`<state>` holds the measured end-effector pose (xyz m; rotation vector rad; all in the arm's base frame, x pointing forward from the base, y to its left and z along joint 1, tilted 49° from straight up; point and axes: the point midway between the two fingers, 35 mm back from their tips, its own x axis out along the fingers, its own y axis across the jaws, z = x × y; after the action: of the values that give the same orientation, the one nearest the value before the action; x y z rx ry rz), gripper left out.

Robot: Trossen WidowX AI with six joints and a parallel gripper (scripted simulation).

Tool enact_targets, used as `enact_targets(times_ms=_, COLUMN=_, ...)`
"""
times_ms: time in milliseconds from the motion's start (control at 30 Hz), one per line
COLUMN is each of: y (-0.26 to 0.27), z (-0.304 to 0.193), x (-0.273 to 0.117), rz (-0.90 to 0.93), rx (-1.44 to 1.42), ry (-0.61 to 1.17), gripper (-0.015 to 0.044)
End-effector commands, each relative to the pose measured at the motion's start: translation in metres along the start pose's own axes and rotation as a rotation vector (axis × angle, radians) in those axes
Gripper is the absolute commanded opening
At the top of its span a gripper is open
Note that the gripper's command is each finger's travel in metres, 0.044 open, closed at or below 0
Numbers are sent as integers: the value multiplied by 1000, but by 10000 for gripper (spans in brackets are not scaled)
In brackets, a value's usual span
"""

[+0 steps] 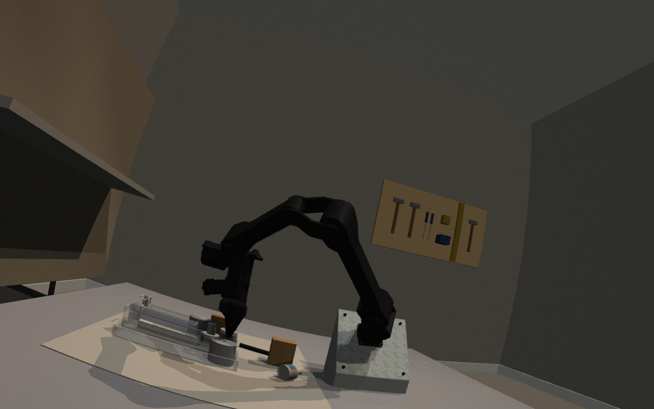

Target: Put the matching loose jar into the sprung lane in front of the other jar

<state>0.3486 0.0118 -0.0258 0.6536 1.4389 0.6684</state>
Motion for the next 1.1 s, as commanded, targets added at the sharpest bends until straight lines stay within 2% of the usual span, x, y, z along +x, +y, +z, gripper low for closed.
enact_targets(times_ms=0, y=2, z=8, x=-3, rz=4, rx=-15, ry=-22, gripper=0)
enact_targets(times_ms=1067, y=2, z=9, x=5, rz=4, rx=-15, ry=-23, gripper=0)
